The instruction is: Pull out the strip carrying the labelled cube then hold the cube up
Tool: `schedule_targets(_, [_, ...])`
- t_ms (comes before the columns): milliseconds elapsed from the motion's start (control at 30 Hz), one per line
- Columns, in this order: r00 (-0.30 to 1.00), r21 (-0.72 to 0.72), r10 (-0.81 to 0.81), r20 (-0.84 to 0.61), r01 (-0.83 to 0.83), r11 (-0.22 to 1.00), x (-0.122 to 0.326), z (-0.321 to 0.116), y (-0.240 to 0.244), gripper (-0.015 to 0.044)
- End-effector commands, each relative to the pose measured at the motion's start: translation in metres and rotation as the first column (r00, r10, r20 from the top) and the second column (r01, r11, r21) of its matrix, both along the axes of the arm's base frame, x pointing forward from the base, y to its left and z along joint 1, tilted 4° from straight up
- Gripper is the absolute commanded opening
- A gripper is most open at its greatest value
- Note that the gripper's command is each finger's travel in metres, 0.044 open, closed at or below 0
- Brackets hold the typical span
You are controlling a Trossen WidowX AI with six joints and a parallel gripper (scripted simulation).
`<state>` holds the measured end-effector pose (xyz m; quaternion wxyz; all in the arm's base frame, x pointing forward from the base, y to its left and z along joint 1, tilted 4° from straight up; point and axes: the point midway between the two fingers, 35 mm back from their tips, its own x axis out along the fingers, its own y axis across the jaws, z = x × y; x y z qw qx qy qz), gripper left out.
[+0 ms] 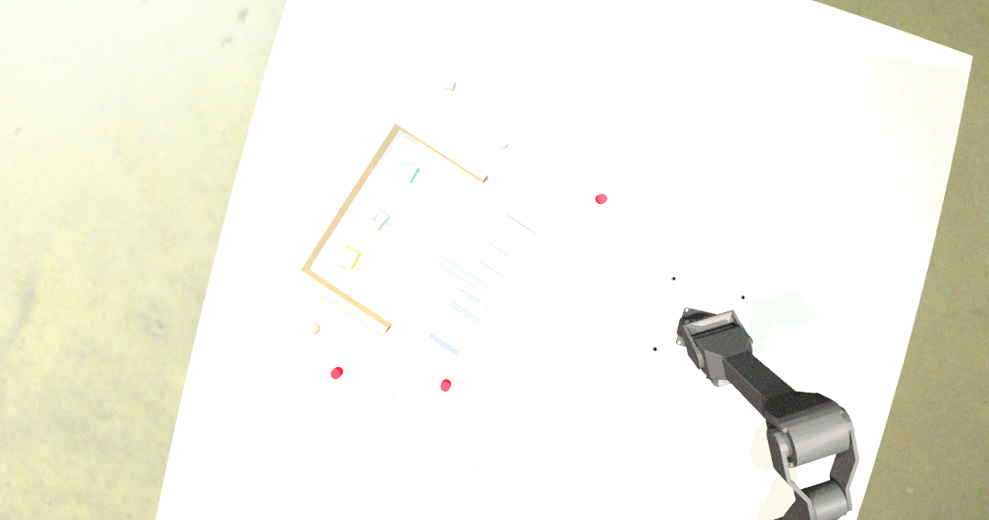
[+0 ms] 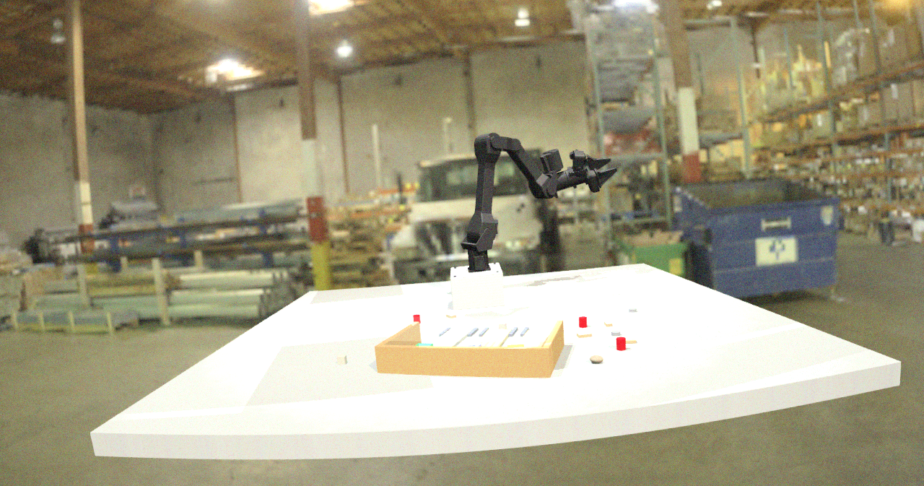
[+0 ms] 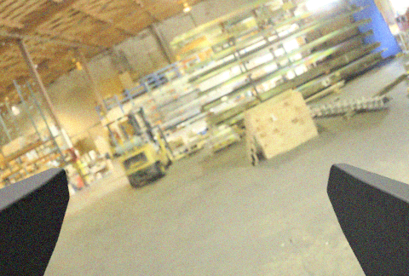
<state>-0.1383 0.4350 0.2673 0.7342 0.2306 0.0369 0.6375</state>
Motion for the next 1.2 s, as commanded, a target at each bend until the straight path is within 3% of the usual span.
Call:
schedule_targets(0, [1.0,-0.002,-0.006,0.003,0.006,1.0,0.003,0.0,0.001,0.04])
schedule_targets(267, [0.961,-0.106,-0.235,0.142,0.251,0.962,0.137,-0.001,0.008,0.04])
schedule_targets(533, [0.861,-0.231,-0.438,0.259,0.495,0.838,0.276,-0.011,-0.034,0.04])
schedule_targets(867, [0.709,-0.405,-0.631,0.316,0.702,0.586,0.407,-0.039,-0.149,0.04])
schedule_targets(1167, [0.543,-0.565,-0.78,0.31,0.765,0.308,0.462,-0.073,-0.29,0.04])
